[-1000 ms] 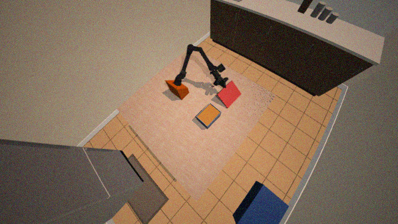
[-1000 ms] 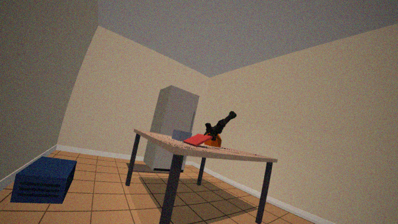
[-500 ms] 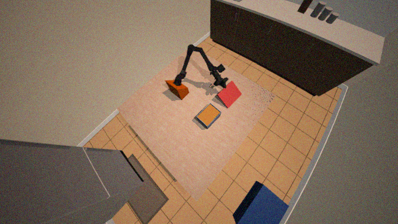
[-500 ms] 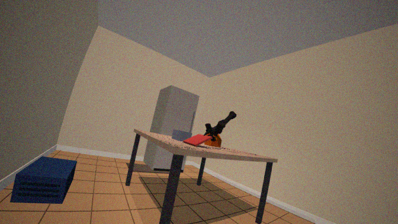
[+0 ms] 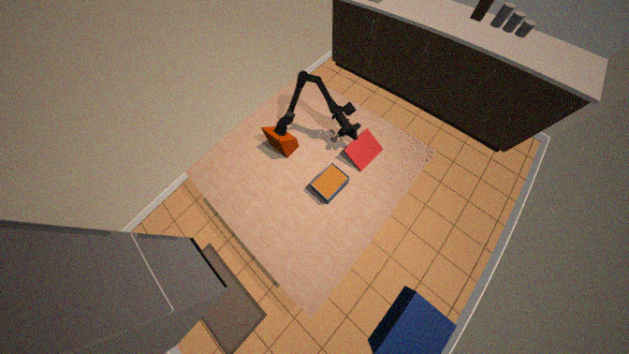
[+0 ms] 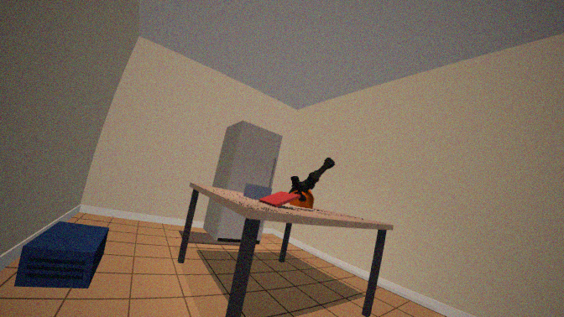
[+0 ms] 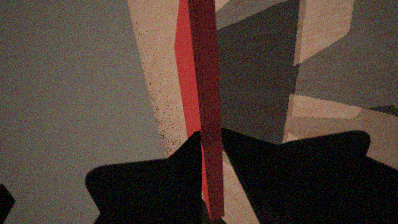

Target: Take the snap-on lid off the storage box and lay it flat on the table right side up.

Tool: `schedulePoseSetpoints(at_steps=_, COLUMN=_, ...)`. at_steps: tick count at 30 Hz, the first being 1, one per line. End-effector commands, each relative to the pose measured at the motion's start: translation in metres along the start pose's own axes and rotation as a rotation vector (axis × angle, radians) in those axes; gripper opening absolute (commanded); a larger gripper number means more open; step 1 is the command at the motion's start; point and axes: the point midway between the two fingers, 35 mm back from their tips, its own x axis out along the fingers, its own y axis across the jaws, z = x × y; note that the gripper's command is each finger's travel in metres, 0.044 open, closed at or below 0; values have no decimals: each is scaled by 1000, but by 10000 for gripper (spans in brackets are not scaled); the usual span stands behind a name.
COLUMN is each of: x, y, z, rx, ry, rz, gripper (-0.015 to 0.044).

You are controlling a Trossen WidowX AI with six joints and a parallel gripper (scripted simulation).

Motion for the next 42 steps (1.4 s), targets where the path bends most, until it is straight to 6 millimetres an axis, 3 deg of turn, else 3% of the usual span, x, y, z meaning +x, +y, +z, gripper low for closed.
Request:
schedulePoseSetpoints(at_steps=1, x=10, y=-16, z=6, rx=-7, ry=-14, rz=-40, gripper=0)
schedulePoseSetpoints(at_steps=23, x=19, y=-28, z=6, rx=-6, ry=-13, rz=-40, gripper=0)
schedulePoseSetpoints(at_steps=24, x=12, y=-18, z=-1, rx=-4, ry=0, rz=-21, gripper=26)
schedulePoseSetpoints(at_steps=27, x=11, y=-16, z=-3, rx=-6, ry=-13, rz=-40, gripper=105)
schedulePoseSetpoints(at_steps=33, x=11, y=-16, z=-3, rx=-6, ry=-13, rz=-40, gripper=262)
schedulePoseSetpoints(at_steps=35, x=11, y=-16, z=-3, rx=-6, ry=-13, rz=-40, gripper=275)
schedulePoseSetpoints(at_steps=42, x=2, y=-27, z=0, rx=-6, ry=-13, rz=-41, gripper=440)
